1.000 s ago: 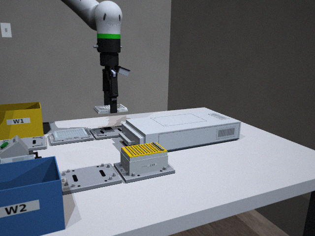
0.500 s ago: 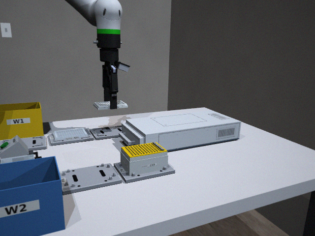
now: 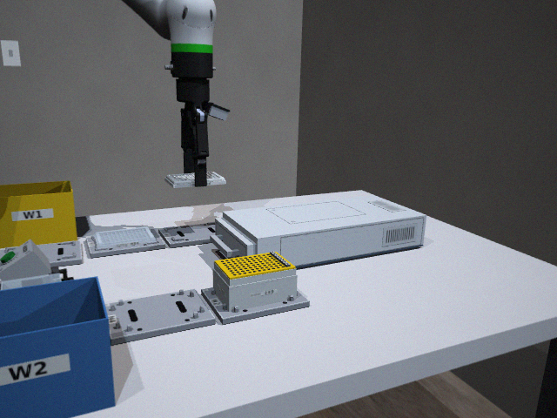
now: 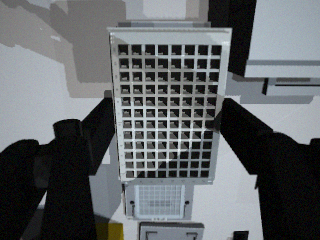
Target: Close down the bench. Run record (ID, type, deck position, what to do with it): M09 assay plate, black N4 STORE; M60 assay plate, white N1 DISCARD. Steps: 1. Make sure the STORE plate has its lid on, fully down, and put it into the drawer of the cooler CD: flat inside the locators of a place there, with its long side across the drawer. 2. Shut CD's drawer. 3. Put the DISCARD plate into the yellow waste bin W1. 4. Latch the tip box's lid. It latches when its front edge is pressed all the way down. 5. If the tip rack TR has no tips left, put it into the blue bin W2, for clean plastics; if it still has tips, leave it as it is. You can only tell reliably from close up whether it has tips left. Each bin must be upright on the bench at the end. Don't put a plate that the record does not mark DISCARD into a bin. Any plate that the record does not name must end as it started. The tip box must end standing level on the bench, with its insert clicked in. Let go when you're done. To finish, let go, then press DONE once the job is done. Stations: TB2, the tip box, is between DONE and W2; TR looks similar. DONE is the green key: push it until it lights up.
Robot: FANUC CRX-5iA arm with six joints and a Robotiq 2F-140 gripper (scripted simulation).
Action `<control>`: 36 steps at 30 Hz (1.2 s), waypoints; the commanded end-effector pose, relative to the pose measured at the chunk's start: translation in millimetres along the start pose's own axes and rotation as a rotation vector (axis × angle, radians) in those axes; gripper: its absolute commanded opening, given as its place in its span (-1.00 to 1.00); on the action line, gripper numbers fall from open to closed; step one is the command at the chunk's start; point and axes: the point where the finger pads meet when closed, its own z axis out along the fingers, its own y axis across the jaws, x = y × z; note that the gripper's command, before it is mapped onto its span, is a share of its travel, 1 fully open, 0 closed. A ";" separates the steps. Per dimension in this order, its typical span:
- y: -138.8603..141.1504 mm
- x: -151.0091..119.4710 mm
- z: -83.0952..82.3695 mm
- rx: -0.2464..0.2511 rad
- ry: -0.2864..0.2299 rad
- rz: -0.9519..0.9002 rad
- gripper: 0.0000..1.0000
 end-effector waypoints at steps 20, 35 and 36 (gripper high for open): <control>-13.8 -33.7 -1.5 0.000 0.002 0.015 -0.80; -26.6 -66.0 -1.4 0.000 0.002 0.015 -0.80; -27.6 -68.5 -1.4 0.000 0.002 0.015 -0.80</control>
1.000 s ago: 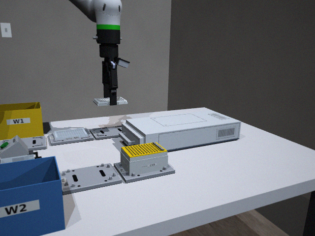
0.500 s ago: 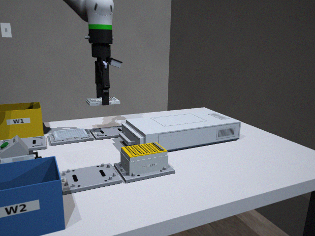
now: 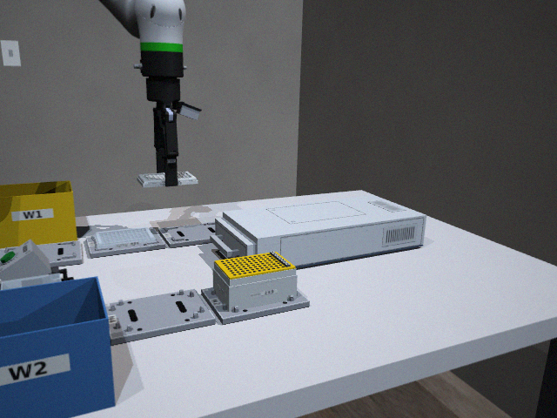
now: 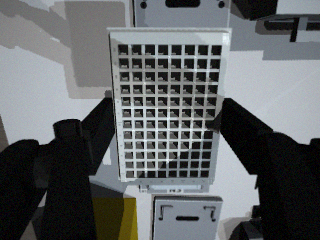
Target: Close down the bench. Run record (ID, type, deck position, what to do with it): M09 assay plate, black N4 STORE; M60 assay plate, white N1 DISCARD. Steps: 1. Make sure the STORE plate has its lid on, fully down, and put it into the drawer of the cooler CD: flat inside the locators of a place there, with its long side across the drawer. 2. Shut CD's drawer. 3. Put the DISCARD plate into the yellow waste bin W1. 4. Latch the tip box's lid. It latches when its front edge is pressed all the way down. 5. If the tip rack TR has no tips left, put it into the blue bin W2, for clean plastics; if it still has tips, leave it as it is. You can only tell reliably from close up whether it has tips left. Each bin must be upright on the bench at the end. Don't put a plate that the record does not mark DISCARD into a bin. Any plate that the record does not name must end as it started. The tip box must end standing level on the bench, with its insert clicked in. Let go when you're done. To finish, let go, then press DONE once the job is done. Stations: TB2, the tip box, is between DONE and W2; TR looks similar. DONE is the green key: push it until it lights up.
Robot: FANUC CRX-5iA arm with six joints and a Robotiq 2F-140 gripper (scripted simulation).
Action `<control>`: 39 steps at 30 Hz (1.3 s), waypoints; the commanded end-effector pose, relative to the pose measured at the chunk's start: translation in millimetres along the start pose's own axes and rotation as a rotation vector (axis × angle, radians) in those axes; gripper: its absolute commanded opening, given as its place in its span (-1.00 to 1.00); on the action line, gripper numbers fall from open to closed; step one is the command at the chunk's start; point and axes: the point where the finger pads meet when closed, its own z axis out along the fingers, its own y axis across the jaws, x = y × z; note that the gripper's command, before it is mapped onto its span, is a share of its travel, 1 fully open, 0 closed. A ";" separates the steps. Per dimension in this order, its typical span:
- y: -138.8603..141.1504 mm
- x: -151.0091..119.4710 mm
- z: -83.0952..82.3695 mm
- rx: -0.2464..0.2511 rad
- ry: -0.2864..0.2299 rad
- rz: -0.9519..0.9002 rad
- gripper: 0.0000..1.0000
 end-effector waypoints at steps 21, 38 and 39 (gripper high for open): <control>-20.9 -53.7 -0.9 0.000 0.002 0.000 -0.80; -35.1 -91.1 -0.8 0.000 0.002 0.000 -0.80; -36.0 -93.6 -0.8 0.000 0.002 0.000 -0.80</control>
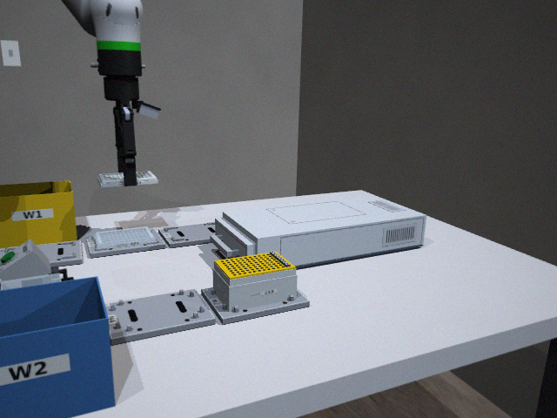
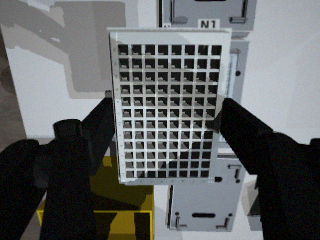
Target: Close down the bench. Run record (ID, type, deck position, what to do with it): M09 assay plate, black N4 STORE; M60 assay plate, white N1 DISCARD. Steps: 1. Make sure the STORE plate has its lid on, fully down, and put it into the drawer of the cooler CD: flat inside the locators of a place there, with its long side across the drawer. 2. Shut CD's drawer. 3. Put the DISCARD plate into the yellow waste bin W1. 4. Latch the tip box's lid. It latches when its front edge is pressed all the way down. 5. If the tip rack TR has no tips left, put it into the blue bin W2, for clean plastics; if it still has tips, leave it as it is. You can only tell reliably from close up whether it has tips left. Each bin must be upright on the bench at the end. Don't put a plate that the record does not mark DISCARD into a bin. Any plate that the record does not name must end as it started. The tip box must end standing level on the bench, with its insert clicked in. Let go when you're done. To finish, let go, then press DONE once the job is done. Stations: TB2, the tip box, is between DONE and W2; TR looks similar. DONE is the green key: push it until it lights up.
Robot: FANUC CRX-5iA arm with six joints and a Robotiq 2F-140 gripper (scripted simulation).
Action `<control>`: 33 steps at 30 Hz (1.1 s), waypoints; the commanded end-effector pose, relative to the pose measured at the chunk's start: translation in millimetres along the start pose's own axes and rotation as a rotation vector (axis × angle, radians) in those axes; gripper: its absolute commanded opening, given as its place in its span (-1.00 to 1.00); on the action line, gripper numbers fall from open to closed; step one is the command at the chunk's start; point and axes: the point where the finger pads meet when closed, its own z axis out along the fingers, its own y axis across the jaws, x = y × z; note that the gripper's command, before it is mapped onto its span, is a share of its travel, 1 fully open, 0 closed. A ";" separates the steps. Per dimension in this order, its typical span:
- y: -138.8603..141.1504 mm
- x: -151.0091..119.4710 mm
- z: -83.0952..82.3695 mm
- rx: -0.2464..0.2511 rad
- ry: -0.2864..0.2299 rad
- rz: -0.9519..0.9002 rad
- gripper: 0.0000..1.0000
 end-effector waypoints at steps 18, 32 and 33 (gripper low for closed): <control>-18.1 -46.3 -0.7 0.000 0.002 0.000 -0.80; -29.5 -76.2 -0.7 0.000 0.002 0.000 -0.80; -30.4 -78.7 -0.7 0.000 0.002 0.000 -0.80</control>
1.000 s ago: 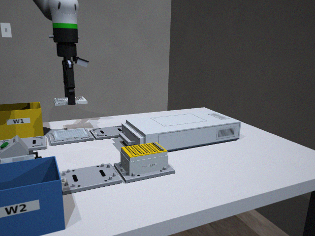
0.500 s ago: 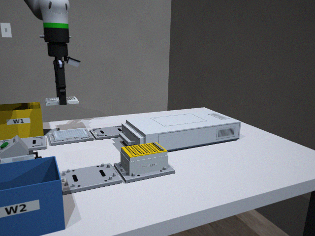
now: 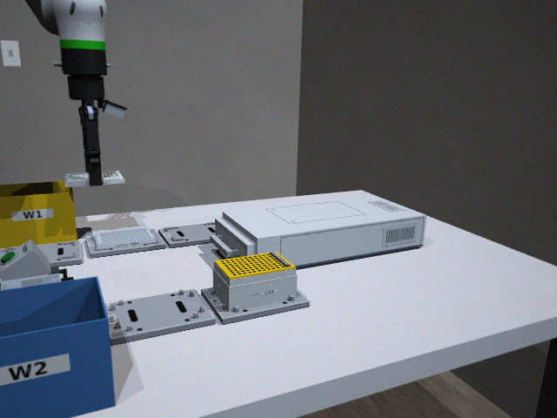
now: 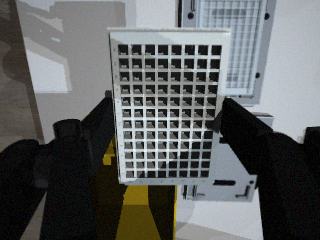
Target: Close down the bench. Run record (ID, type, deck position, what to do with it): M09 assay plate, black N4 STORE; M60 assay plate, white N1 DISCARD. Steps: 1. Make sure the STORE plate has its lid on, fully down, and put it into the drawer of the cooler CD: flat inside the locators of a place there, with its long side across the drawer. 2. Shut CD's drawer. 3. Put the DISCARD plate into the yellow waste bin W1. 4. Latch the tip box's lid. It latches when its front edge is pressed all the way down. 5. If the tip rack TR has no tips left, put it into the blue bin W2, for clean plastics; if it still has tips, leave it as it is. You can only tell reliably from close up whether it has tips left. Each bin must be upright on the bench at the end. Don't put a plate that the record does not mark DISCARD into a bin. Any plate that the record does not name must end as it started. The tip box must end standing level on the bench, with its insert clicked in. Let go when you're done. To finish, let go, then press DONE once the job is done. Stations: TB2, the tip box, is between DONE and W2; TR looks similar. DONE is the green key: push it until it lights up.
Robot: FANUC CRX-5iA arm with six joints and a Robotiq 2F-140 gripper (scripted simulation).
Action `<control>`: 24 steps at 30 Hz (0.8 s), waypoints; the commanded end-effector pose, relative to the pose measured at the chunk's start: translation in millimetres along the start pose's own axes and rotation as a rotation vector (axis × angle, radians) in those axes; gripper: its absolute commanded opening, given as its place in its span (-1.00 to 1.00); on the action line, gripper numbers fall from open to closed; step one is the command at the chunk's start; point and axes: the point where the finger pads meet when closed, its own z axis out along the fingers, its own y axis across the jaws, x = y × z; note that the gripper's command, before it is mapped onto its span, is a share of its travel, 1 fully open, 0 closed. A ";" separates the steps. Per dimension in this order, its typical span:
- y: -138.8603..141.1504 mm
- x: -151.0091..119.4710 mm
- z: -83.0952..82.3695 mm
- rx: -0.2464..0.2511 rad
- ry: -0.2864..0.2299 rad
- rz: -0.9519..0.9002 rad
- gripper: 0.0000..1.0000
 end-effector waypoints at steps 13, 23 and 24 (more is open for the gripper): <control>-13.4 -33.8 -0.6 0.000 0.002 0.000 -0.80; -21.0 -53.7 -0.6 0.000 0.002 0.000 -0.80; -21.9 -56.3 -0.6 0.000 0.002 0.000 -0.80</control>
